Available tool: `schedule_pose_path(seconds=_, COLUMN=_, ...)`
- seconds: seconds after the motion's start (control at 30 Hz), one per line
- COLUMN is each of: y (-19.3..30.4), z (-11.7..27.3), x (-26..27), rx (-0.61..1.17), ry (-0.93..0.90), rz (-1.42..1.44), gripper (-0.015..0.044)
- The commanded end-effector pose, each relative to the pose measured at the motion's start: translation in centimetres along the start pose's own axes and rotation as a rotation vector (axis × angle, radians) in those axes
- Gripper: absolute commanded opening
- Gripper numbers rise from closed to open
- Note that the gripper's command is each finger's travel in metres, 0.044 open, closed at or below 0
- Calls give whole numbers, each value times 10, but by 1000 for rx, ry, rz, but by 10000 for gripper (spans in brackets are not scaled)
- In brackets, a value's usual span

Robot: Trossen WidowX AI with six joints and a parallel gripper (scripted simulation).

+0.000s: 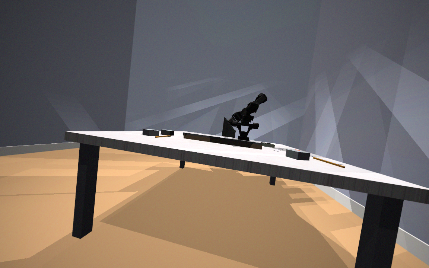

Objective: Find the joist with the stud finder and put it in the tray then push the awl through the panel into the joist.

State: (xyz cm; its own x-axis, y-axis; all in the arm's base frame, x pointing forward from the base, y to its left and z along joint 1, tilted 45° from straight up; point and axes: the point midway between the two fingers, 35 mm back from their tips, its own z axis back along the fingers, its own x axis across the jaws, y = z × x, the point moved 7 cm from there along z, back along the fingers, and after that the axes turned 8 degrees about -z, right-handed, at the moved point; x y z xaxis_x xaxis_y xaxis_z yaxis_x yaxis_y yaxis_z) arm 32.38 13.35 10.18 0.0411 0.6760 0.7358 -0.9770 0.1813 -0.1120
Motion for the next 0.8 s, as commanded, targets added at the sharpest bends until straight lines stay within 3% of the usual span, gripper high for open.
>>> schedule_pose_path(seconds=0.0, y=-2, z=-1, x=-18, rx=2, ry=1, rz=-1, gripper=0)
schedule_pose_path(seconds=0.77, y=-12, z=0, x=-93, rx=2, ry=4, rz=0, gripper=0)
